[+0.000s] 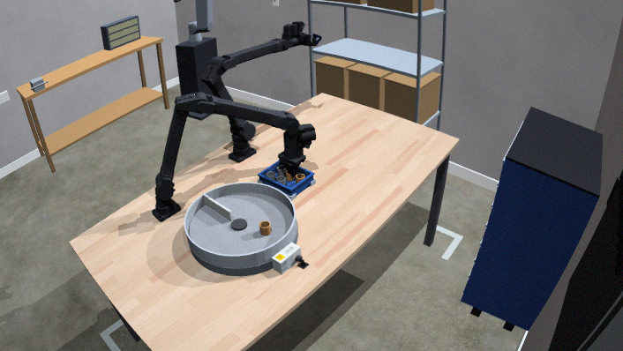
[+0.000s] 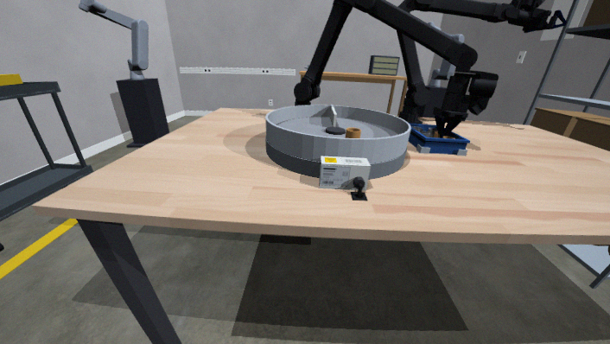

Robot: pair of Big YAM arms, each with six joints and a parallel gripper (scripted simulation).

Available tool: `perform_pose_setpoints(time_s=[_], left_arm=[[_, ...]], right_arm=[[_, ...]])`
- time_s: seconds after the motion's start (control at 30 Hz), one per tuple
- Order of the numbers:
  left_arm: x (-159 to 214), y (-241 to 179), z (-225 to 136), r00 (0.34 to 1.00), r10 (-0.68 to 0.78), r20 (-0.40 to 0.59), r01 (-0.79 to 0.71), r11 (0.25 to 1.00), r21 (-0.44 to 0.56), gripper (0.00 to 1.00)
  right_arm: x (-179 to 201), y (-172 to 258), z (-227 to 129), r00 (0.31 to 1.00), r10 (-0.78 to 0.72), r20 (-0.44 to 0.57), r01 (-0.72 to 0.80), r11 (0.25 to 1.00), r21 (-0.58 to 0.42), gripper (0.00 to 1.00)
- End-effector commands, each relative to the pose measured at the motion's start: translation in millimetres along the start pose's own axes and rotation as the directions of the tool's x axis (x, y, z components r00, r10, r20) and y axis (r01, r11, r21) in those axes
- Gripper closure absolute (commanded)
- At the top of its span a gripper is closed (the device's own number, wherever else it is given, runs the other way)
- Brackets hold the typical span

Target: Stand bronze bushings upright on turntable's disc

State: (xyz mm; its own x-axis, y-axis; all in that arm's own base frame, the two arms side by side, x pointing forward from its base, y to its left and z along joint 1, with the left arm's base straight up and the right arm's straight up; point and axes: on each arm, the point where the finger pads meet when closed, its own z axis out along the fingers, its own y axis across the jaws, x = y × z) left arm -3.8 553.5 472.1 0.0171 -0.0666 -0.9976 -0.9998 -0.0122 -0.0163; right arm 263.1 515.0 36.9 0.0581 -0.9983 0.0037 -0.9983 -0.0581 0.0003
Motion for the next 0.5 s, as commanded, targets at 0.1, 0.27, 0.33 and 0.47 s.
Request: perform_pose_setpoints(time_s=[0.1, 0.27, 0.33, 0.47], left_arm=[[-28, 4, -11, 0.998, 0.016, 0.067, -0.016, 1.000, -0.006, 0.00], [-28, 4, -11, 0.998, 0.016, 0.067, -0.016, 1.000, -0.006, 0.00], [-28, 4, -11, 0.998, 0.016, 0.067, -0.016, 1.000, -0.006, 0.00], [-28, 4, -11, 0.998, 0.016, 0.067, -0.016, 1.000, -0.006, 0.00]], right_arm=[[-21, -9, -47, 0.997, 0.003, 0.072, -0.006, 0.999, 0.040, 1.00], [-21, -9, -56, 0.997, 0.003, 0.073, -0.006, 0.999, 0.040, 1.00], [-20, -9, -63, 0.997, 0.003, 0.073, -0.006, 0.999, 0.041, 1.00], [-20, -9, -67, 0.997, 0.003, 0.073, -0.006, 0.999, 0.041, 1.00]])
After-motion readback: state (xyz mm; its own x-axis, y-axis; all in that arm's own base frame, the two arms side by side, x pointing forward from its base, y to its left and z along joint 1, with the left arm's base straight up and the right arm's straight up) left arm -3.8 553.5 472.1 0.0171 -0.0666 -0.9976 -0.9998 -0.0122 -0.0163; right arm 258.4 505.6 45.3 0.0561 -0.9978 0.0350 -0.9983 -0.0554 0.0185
